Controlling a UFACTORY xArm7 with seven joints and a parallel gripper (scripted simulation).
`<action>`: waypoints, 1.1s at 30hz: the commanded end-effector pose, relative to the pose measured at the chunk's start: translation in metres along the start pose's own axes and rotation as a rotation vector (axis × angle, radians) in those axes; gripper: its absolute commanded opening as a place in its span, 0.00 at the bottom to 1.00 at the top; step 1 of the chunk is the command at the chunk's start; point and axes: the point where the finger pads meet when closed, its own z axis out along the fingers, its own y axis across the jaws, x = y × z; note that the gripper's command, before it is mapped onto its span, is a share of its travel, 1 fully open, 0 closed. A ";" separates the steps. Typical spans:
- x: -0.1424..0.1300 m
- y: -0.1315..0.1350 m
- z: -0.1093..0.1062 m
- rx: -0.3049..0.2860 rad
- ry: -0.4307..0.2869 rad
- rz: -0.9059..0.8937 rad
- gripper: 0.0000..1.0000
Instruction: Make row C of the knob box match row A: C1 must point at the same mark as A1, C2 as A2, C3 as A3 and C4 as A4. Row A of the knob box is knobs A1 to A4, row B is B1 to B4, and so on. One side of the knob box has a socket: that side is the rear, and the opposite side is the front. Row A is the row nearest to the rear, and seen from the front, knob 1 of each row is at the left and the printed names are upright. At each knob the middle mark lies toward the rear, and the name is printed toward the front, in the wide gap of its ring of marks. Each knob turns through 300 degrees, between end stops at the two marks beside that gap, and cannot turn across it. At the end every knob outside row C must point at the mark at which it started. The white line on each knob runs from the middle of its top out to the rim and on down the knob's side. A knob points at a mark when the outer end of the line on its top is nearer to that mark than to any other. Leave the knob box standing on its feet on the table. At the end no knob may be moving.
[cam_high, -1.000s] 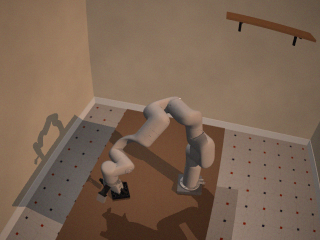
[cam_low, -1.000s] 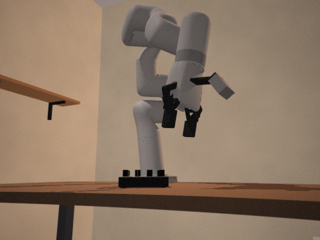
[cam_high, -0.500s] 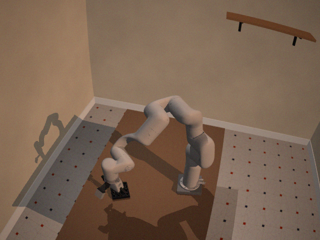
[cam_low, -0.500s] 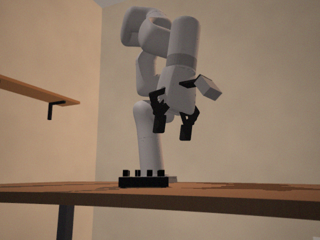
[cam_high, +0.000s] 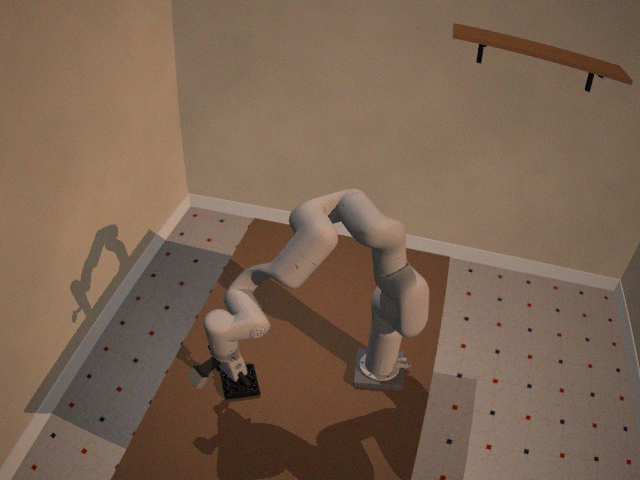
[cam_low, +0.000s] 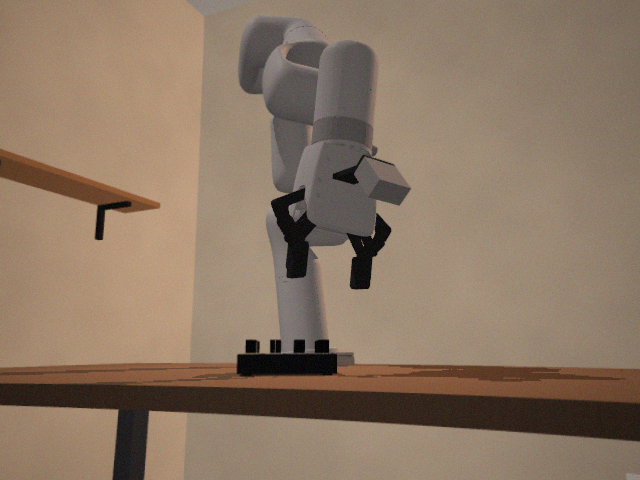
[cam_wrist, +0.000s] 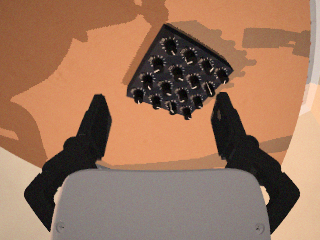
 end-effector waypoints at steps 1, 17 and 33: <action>-0.011 0.010 0.008 0.025 0.018 0.154 1.00; -0.023 0.018 0.017 0.051 0.030 0.306 1.00; -0.031 0.023 0.023 0.067 0.037 0.409 1.00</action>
